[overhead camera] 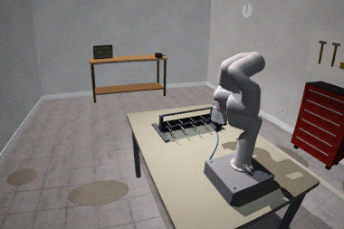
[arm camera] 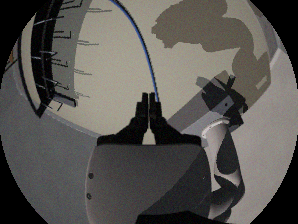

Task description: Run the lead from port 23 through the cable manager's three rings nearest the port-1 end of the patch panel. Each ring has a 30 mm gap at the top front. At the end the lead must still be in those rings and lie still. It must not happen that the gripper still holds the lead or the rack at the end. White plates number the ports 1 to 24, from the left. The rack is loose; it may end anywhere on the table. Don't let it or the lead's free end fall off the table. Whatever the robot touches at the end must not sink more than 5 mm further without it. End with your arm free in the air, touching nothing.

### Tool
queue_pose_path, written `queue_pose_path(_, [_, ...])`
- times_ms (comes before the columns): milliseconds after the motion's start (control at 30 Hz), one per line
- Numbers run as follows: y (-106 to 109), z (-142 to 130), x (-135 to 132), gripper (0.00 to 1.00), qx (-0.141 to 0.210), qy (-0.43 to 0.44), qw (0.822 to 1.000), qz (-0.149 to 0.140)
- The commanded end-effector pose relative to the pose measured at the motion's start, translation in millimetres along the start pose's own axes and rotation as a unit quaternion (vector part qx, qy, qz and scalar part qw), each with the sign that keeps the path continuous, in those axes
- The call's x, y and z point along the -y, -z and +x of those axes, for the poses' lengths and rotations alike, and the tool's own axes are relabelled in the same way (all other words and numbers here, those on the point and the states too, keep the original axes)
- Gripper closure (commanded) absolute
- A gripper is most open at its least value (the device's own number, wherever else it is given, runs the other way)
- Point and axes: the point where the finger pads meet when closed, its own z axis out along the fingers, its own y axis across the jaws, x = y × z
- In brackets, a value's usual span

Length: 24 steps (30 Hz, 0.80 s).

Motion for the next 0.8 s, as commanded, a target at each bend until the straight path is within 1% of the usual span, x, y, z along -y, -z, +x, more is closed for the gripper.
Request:
queue_pose_path(0, [0.9,0.7,1.0,1.00,-0.001,0.000,1.000,0.001])
queue_pose_path(400, [0.9,0.6,1.0,1.00,-0.001,0.001,1.000,0.001])
queue_pose_path(500, [1.0,-3.0,0.8,1.00,-0.002,0.040,0.999,0.001])
queue_pose_path(567, [1.0,-3.0,0.8,1.00,-0.002,0.040,0.999,0.001])
queue_pose_path(667, [1.1,-7.9,0.6,1.00,-0.002,0.092,0.996,0.000])
queue_pose_path(733, [1.1,-8.6,0.6,1.00,-0.002,0.100,0.995,0.000])
queue_pose_path(767, [1.1,-8.6,0.6,0.67,-0.002,0.100,0.995,0.000])
